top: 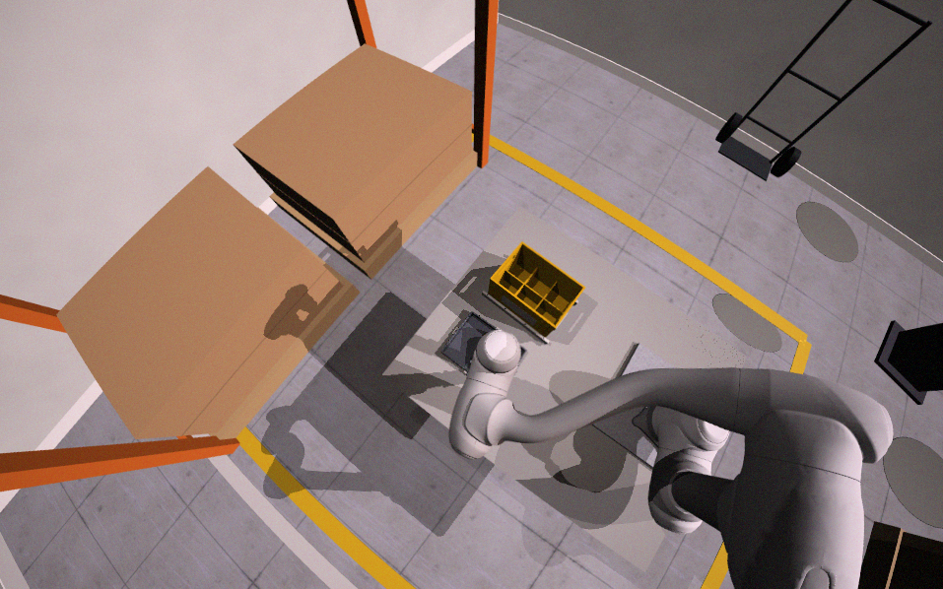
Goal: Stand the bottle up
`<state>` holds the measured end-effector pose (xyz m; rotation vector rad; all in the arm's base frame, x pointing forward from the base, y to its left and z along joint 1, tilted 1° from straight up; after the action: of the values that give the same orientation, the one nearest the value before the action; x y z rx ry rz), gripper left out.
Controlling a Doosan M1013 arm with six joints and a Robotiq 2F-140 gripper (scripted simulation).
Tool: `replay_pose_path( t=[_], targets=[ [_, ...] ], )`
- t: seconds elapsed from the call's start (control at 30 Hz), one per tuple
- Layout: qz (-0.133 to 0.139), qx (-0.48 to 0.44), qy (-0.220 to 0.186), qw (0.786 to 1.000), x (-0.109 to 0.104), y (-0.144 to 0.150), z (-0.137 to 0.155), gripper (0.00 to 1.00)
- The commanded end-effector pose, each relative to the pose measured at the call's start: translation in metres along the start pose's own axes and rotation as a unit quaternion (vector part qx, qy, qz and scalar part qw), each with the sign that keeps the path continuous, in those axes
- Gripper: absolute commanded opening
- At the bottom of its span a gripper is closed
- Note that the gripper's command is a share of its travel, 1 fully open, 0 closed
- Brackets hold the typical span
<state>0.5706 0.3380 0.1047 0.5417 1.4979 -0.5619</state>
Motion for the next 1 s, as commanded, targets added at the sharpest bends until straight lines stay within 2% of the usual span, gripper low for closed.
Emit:
replay_pose_path(
  t=[0.0,0.33,0.97],
  targets=[
    [0.0,0.0,0.0,1.0,0.003,0.0,0.0,0.44],
    [0.0,0.0,0.0,1.0,0.013,0.0,0.0,0.44],
    [0.0,0.0,0.0,1.0,0.017,0.0,0.0,0.44]
  ],
)
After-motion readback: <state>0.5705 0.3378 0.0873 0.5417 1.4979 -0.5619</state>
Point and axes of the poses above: the point where the finger pads meet when closed, its own x axis out along the fingers, its own y axis across the jaws, z = x × y, the point moved 5 cm from there along -x, back along the fingers, and after that the axes turned 8 degrees about -x, right-handed, at the moved point
